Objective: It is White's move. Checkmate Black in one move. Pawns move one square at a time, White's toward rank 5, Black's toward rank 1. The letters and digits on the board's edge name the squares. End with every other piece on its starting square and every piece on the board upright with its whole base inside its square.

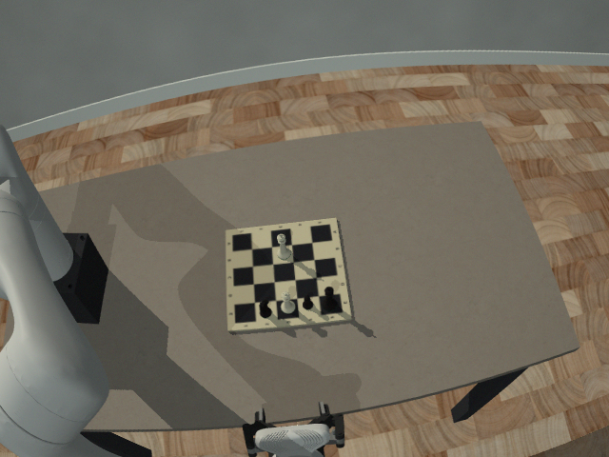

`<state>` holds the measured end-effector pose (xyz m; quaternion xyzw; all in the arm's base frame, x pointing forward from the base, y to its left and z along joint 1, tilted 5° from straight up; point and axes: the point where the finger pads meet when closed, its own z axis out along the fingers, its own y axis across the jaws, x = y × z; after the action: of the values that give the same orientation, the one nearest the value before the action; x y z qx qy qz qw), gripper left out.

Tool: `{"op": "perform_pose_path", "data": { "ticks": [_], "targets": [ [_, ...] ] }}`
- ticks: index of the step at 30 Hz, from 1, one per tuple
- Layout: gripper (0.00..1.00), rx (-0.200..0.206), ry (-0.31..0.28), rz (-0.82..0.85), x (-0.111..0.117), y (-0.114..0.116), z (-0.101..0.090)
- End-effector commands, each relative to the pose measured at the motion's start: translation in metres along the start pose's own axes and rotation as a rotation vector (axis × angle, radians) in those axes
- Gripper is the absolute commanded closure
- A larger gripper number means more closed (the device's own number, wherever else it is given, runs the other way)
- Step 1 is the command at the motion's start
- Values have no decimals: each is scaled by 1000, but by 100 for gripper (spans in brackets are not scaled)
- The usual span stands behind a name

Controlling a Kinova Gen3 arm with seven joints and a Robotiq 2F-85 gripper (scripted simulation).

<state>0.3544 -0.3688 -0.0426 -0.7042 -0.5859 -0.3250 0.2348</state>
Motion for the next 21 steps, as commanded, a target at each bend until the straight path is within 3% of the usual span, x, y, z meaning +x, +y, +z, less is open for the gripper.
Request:
{"op": "perform_pose_path", "data": {
  "ticks": [1, 21],
  "targets": [
    [0, 0, 8, 6, -2, -1, 2],
    [0, 4, 21, 20, -4, -4, 2]
  ]
}}
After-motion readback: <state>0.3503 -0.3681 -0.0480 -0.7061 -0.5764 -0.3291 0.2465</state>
